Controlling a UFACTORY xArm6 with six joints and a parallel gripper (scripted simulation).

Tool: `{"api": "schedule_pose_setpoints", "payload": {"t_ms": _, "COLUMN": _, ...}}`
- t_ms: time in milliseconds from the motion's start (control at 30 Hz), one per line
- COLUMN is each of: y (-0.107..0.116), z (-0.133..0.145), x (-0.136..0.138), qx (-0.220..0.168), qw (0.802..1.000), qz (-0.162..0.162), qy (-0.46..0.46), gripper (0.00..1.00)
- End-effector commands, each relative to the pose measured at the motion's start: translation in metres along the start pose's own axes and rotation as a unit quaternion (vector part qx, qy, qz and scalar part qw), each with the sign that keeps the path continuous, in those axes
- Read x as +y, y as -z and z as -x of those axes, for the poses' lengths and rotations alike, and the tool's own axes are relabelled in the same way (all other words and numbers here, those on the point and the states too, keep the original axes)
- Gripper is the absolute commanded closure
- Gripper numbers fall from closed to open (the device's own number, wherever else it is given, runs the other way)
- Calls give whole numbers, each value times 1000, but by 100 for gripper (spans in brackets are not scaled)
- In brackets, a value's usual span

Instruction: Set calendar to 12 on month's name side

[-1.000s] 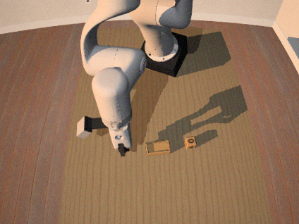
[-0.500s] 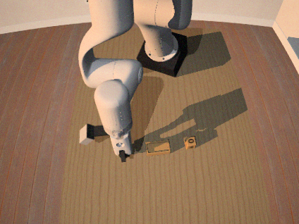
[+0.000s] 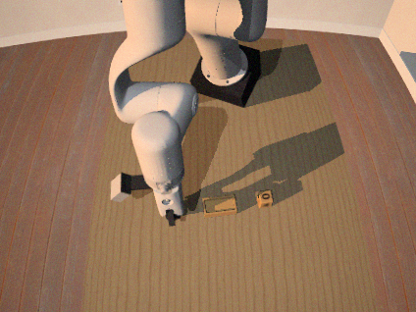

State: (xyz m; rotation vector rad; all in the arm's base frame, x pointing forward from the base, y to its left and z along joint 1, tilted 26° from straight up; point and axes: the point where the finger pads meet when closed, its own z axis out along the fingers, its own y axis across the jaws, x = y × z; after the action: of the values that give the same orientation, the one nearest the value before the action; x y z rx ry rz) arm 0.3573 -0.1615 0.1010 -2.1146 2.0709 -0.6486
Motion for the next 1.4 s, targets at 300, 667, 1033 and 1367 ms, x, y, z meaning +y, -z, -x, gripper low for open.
{"api": "schedule_pose_setpoints", "payload": {"t_ms": 300, "y": 1, "z": 0, "x": -1, "qx": 1, "qw": 1000, "qz": -1, "qy": 0, "gripper": 73}}
{"api": "schedule_pose_setpoints", "payload": {"t_ms": 667, "y": 0, "z": 0, "x": -1, "qx": 1, "qw": 1000, "qz": -1, "qy": 0, "gripper": 73}}
{"api": "schedule_pose_setpoints", "payload": {"t_ms": 1033, "y": -1, "z": 0, "x": -1, "qx": 1, "qw": 1000, "qz": -1, "qy": 0, "gripper": 73}}
{"api": "schedule_pose_setpoints", "payload": {"t_ms": 1367, "y": -3, "z": 0, "x": -1, "qx": 1, "qw": 1000, "qz": -1, "qy": 0, "gripper": 73}}
